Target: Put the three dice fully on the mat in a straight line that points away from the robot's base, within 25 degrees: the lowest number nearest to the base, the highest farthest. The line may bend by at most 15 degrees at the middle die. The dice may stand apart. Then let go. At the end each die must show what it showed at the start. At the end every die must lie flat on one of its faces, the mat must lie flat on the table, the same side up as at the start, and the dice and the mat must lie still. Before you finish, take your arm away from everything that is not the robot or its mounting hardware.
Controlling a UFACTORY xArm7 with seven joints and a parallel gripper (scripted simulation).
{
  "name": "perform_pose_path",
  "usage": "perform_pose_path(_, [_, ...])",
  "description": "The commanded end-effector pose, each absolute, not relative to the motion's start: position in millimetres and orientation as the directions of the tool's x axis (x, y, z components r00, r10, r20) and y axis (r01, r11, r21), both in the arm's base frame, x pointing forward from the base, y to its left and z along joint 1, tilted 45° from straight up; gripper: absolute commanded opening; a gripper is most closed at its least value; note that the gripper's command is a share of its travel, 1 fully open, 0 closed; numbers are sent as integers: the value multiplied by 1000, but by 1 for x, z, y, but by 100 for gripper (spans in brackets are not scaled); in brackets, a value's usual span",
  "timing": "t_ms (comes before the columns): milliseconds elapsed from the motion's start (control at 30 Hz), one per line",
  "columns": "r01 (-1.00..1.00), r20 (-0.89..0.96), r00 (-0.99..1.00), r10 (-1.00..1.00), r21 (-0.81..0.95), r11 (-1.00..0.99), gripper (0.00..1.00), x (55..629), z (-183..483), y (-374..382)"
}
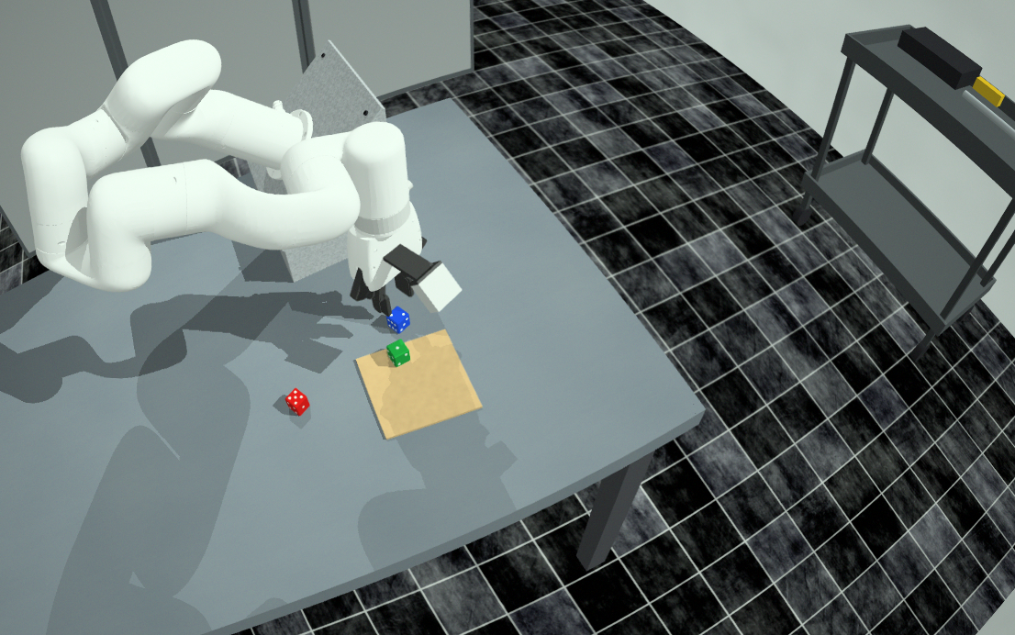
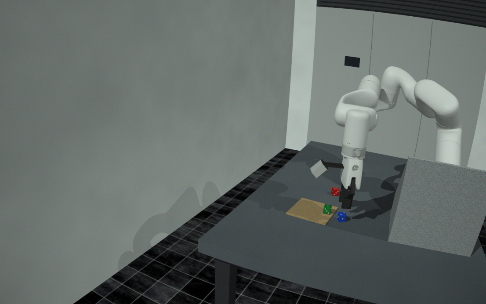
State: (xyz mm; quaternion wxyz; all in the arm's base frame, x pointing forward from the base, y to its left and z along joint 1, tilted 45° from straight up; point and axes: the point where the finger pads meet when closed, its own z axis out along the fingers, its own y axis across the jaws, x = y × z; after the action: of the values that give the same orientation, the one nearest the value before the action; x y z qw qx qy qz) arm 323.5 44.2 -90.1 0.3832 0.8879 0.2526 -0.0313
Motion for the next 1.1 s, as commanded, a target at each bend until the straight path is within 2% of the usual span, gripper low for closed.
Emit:
perform_pose_path(0, [473, -246, 870, 428, 664, -579, 42, 325, -94, 42])
perform_pose_path(1067, [473, -246, 870, 428, 664, -579, 42, 328, -108, 29])
